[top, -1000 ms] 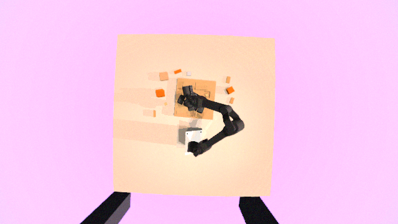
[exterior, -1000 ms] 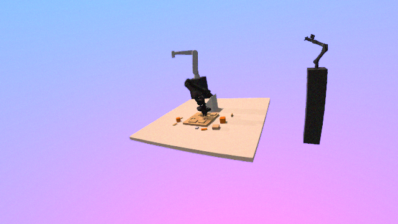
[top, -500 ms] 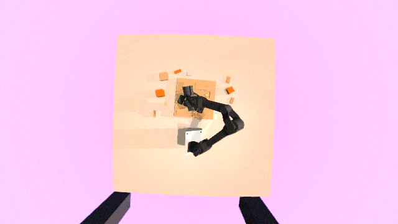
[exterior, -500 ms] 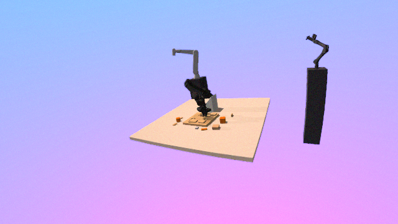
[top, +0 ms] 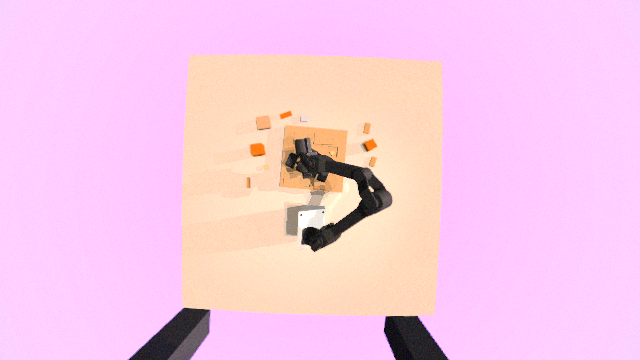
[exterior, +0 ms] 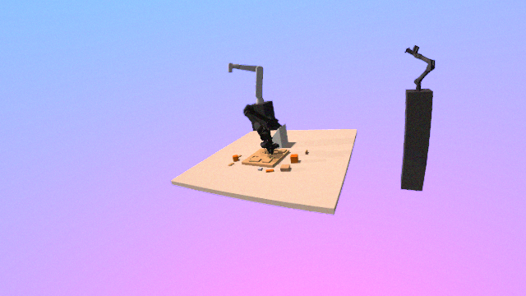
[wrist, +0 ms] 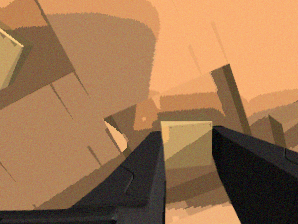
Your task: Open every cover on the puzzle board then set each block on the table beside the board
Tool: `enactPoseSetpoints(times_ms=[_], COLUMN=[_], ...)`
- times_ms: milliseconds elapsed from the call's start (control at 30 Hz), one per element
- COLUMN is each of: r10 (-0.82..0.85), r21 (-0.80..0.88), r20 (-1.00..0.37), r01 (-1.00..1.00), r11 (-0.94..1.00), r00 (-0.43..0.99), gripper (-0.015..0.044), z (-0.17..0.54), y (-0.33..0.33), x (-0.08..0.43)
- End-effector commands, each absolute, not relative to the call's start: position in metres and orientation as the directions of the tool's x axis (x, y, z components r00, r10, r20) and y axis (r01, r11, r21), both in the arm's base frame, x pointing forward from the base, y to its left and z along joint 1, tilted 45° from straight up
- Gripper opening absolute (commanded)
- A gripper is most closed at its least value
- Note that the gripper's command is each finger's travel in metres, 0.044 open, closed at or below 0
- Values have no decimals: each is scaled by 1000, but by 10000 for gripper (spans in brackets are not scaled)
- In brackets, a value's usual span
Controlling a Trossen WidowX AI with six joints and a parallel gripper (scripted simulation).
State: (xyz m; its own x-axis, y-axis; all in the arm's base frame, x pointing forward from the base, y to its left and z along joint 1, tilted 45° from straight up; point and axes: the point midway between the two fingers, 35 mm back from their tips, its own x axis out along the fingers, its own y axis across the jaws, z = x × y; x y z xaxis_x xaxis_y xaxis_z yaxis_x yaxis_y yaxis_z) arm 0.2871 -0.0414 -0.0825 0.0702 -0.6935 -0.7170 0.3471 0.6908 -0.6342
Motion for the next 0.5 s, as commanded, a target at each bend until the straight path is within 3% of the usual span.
enactPoseSetpoints(times_ms=[0,467], r10=[-693,-693], r21=[-634,-635], r20=[-717,-717], r01=[347,346], r11=[691,691], r00=[70,69], gripper=[80,80], z=[-82,-74], y=[-41,-32], x=[287,287])
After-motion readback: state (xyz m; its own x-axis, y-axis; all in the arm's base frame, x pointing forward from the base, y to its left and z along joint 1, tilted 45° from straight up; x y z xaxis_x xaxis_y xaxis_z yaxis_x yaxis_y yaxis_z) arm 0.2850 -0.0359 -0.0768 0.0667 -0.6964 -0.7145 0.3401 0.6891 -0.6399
